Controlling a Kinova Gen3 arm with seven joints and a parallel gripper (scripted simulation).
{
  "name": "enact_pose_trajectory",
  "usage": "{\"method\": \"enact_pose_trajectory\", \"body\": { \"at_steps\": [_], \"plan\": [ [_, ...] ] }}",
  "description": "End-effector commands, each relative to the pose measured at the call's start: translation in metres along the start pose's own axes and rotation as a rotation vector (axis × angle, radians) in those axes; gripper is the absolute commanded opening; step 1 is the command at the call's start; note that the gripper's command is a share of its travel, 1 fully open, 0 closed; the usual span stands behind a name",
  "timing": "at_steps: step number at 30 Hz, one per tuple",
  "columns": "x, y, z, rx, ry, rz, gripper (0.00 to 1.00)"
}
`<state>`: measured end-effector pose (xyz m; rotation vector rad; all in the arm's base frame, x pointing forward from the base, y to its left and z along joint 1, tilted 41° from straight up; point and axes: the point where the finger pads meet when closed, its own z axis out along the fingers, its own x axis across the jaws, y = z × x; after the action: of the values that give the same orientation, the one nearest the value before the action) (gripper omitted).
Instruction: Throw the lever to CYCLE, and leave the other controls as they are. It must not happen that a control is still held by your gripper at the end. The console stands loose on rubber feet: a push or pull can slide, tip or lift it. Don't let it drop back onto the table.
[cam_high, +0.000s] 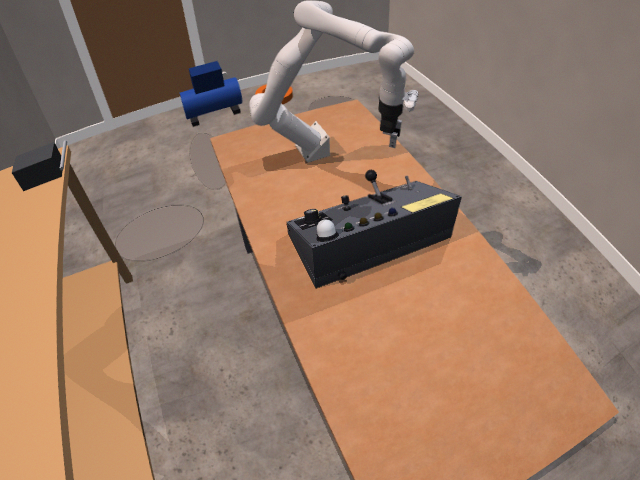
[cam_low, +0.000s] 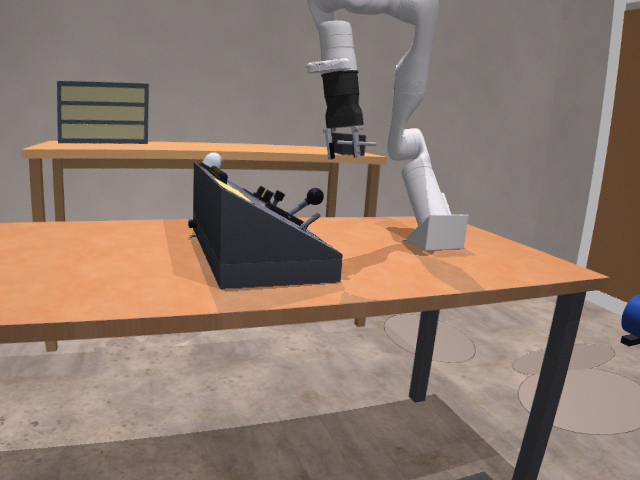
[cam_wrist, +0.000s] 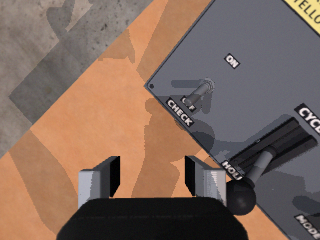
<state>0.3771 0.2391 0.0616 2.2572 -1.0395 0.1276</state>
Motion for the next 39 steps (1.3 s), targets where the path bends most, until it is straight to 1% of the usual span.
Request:
{"method": "enact_pose_trajectory", "body": {
  "at_steps": [1, 2, 4, 8, 11, 19, 21, 26, 31, 35, 39],
  "plan": [
    [-0.004, 0.002, -0.001, 0.048, 0.011, 0.067, 1.0],
    [-0.003, 0.003, 0.0, 0.065, 0.017, 0.093, 1.0],
    [-0.003, 0.003, 0.0, 0.065, 0.017, 0.093, 1.0],
    [-0.003, 0.007, 0.007, 0.142, 0.046, 0.219, 1.0],
    [-0.002, 0.01, 0.015, 0.212, 0.076, 0.336, 1.0],
    [0.003, 0.019, 0.03, 0.43, 0.151, 0.684, 1.0],
    [0.003, 0.019, 0.03, 0.43, 0.151, 0.684, 1.0],
    [0.006, 0.024, 0.036, 0.528, 0.183, 0.838, 1.0],
    [0.008, 0.026, 0.039, 0.589, 0.2, 0.928, 1.0],
    [0.009, 0.027, 0.039, 0.611, 0.205, 0.958, 1.0],
    [0.008, 0.029, 0.041, 0.607, 0.204, 0.963, 1.0]
  ]
}}
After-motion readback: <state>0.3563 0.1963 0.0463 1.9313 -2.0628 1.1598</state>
